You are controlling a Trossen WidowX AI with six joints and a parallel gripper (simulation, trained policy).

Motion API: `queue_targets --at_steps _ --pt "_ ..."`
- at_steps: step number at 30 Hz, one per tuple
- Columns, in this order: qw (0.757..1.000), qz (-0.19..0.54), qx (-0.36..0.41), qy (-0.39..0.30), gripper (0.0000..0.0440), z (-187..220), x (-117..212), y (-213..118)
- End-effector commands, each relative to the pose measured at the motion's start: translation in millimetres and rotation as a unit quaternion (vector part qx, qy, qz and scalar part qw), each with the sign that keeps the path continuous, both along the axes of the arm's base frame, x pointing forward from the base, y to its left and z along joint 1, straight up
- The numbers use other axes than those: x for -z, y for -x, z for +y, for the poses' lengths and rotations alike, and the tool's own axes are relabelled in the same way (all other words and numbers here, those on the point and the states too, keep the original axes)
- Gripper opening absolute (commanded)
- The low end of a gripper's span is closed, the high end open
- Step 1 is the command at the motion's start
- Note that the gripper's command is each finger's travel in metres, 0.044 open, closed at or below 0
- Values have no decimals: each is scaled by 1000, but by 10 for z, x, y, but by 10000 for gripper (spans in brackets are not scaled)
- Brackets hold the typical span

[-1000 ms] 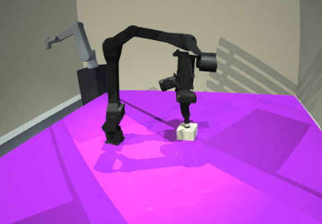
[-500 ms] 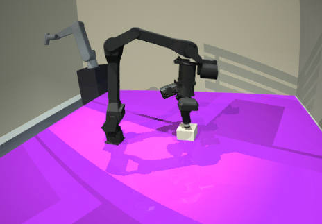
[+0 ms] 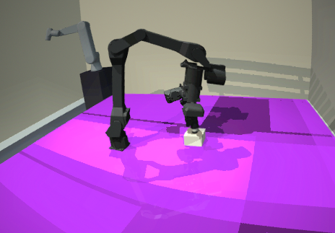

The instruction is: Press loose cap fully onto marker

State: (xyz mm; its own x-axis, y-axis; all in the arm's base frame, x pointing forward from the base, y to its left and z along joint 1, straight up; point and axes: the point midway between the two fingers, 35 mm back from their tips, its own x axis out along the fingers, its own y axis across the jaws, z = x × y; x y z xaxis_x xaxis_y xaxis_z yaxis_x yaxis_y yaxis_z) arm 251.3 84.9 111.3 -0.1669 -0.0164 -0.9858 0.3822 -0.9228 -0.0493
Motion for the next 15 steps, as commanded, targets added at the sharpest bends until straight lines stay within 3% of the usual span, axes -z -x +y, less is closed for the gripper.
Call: queue_targets --at_steps 1,3,13,15 --pt "1000 22 -4 2 167 -26 61 112" --pt "1000 24 -7 0 198 -36 40 144" --pt "1000 4 -20 -5 440 -60 -19 193" --pt "1000 -7 -21 -7 440 -58 -51 178"
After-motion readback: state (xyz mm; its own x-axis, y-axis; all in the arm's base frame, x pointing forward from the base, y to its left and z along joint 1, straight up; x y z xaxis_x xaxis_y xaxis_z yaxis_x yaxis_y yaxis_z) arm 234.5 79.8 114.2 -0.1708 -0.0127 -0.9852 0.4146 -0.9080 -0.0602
